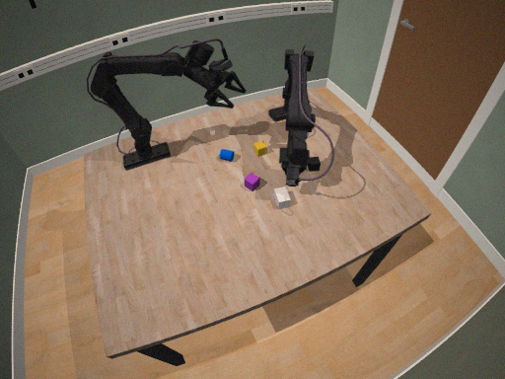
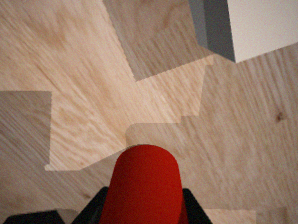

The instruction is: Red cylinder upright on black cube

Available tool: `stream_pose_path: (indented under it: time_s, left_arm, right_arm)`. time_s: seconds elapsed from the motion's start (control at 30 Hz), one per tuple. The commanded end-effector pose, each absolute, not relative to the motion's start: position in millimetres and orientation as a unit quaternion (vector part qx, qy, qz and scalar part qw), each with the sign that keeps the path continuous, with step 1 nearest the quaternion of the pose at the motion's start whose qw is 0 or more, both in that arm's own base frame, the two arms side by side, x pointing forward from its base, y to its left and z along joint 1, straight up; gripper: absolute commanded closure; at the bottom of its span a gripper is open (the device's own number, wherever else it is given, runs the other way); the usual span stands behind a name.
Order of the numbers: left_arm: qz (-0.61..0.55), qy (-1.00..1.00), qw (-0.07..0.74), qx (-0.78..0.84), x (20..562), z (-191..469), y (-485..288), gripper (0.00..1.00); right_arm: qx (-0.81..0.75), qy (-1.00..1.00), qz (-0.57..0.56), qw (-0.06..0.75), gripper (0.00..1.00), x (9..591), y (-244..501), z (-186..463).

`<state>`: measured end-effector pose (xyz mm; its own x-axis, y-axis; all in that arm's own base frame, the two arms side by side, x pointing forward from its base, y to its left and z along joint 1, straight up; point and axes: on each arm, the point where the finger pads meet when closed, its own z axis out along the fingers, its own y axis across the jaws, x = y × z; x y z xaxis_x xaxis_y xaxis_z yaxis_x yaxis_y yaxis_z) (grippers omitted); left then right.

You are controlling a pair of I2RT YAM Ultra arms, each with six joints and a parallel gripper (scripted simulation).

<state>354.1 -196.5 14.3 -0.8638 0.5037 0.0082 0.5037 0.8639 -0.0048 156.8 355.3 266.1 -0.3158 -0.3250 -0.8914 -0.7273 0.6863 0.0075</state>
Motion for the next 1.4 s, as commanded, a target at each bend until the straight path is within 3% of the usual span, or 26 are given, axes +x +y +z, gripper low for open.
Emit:
stream_pose_path:
  time_s: [0.0,0.33,0.63,1.37]
  left_arm:
    - [0.002,-0.965,-0.009,-0.263,359,49,-197,0.66]
    - [-0.002,-0.956,0.026,-0.291,344,87,-162,0.66]
    - [0.004,-0.964,-0.003,-0.267,340,153,-95,0.66]
    - [0.005,-0.965,-0.012,-0.262,339,143,-97,0.66]
  right_arm:
    - [-0.328,0.781,0.215,0.485,0.0,157,356,277]
    - [-0.344,0.748,0.266,0.502,0.0,152,372,297]
    - [-0.398,0.65,0.34,0.551,0.0,156,388,304]
    - [-0.398,0.652,0.334,0.553,0.0,164,382,295]
